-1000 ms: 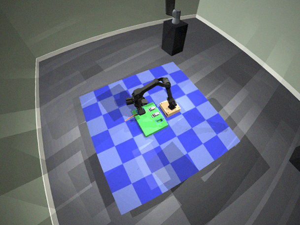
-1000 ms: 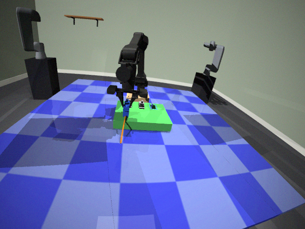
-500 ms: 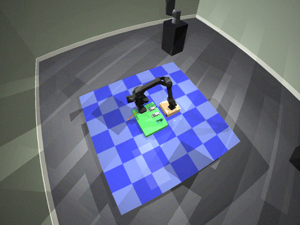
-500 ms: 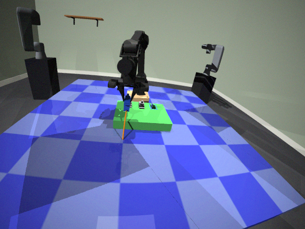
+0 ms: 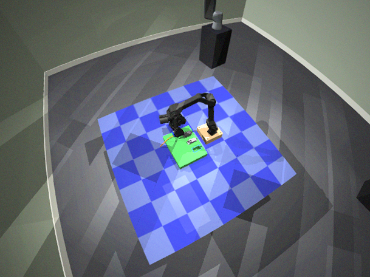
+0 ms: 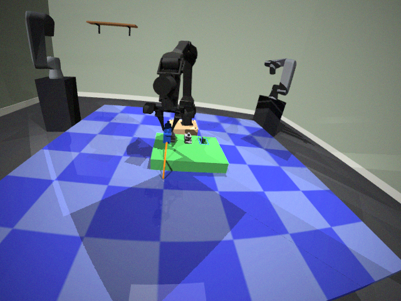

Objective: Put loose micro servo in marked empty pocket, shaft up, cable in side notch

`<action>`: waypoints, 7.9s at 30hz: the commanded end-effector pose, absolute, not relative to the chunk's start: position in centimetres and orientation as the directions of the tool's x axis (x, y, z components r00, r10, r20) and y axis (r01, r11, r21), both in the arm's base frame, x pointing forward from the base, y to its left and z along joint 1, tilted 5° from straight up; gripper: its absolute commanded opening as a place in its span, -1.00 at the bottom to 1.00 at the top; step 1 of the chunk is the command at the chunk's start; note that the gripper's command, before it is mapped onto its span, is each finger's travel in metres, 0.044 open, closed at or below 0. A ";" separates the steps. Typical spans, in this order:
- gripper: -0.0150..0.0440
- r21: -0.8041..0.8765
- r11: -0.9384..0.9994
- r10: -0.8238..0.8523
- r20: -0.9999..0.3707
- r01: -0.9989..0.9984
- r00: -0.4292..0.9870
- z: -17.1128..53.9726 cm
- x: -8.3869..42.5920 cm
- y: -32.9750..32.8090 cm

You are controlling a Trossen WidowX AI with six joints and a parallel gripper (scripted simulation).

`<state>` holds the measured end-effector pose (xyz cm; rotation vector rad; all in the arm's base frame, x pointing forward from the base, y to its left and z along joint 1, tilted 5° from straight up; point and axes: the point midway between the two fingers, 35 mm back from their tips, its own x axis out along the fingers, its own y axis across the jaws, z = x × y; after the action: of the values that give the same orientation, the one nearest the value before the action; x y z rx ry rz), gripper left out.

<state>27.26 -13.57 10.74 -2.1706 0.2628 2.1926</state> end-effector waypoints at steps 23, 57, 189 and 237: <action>-0.49 0.058 -0.766 -0.083 -0.997 0.640 -0.009 10.6 28.1 -11.2; -0.49 -0.030 0.298 -0.078 -0.997 0.954 -0.007 10.4 29.1 -8.1; -0.49 0.070 -0.980 -0.070 -0.998 -0.188 -0.010 9.4 29.6 3.5; -0.49 -0.002 0.163 -0.070 -0.998 -0.987 -0.010 9.4 29.6 3.5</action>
<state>29.57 3.43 9.41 -1.2040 1.3047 1.1246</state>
